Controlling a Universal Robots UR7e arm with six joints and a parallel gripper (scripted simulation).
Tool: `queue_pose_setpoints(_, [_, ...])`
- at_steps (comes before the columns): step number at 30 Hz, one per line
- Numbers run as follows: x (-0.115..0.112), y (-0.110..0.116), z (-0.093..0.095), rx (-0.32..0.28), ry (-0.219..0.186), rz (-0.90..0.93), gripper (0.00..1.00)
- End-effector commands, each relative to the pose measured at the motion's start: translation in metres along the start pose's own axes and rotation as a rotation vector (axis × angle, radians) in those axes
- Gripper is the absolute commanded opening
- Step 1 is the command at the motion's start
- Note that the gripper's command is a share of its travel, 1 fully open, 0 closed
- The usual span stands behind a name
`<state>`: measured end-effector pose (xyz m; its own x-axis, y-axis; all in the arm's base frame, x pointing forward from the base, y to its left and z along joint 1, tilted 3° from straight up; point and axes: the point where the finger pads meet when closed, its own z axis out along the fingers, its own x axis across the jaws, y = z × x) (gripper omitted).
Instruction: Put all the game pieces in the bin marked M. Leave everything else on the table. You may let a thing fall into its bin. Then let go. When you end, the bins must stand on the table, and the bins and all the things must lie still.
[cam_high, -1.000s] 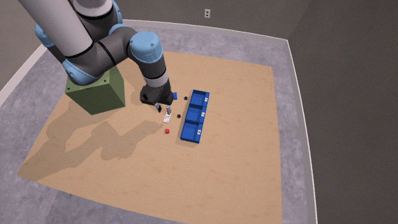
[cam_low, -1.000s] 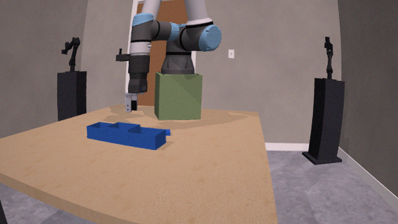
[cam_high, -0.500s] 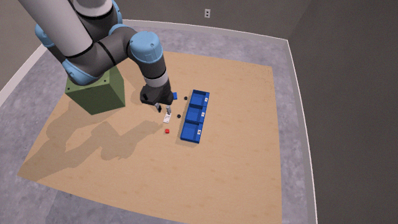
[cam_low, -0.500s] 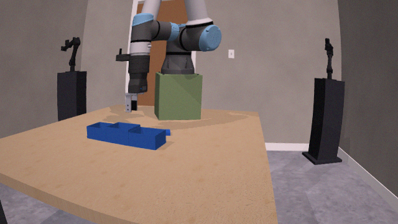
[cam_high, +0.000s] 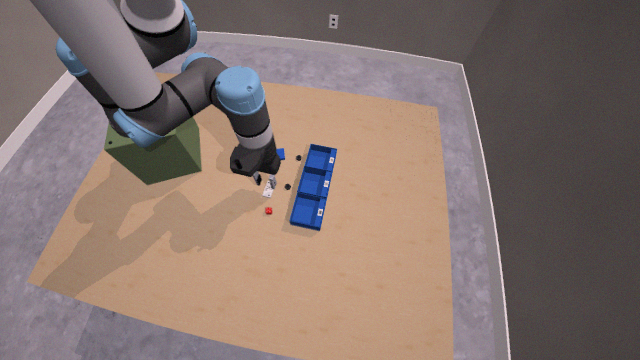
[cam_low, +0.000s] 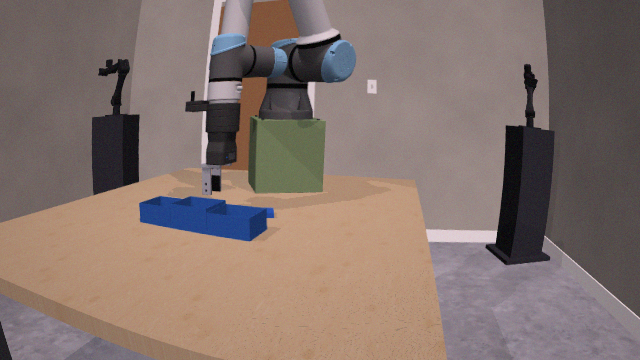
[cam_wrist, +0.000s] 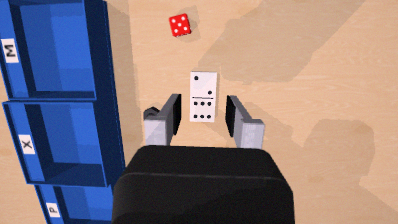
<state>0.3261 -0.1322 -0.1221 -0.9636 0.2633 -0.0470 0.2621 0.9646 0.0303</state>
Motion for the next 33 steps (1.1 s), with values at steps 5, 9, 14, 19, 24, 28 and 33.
queue_pose_setpoints(5, [-0.002, -0.001, 0.024, 0.002, -0.004, 0.0, 0.79])
queue_pose_setpoints(9, [-0.002, -0.001, 0.024, 0.002, -0.004, 0.0, 0.79])
queue_pose_setpoints(14, [-0.002, -0.001, 0.031, 0.002, -0.004, 0.0, 0.79])
queue_pose_setpoints(19, [-0.001, -0.001, 0.036, 0.002, -0.004, 0.0, 0.79])
queue_pose_setpoints(24, [-0.001, -0.001, 0.036, 0.002, -0.004, 0.0, 0.79])
queue_pose_setpoints(28, [-0.001, -0.001, 0.036, 0.002, -0.004, 0.0, 0.79])
queue_pose_setpoints(33, [-0.001, -0.001, 0.036, 0.002, -0.003, 0.0, 0.79])
